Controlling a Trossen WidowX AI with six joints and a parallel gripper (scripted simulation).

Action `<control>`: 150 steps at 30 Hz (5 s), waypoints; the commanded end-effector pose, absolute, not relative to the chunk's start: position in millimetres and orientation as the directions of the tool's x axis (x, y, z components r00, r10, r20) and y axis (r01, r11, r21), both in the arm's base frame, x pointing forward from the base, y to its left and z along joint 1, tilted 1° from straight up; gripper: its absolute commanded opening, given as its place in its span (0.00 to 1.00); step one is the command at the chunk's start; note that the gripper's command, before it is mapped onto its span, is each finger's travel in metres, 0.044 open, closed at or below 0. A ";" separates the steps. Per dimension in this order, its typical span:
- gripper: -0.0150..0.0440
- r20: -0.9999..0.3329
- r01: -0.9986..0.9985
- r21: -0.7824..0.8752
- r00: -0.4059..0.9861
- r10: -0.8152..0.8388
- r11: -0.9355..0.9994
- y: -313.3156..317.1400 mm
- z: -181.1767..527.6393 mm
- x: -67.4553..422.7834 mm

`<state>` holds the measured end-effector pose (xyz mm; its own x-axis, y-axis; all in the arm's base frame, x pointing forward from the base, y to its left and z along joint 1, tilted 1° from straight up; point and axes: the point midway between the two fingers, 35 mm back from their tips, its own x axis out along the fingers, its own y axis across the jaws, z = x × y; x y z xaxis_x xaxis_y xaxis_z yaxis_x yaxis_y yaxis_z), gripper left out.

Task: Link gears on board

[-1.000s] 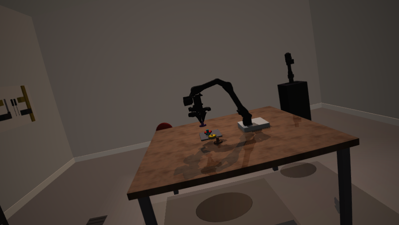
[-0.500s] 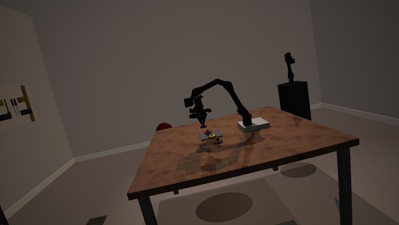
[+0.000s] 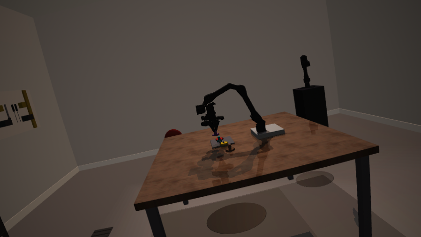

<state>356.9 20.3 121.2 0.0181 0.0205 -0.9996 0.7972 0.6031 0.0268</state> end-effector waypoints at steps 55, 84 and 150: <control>0.25 -1.000 1.000 0.026 0.026 0.018 -0.004 -18.8 91.3 337.5; 0.25 -1.000 0.999 0.026 0.026 0.018 0.025 -18.5 75.4 337.6; 0.34 -1.000 0.987 0.022 0.025 0.018 -0.161 -17.4 44.5 338.2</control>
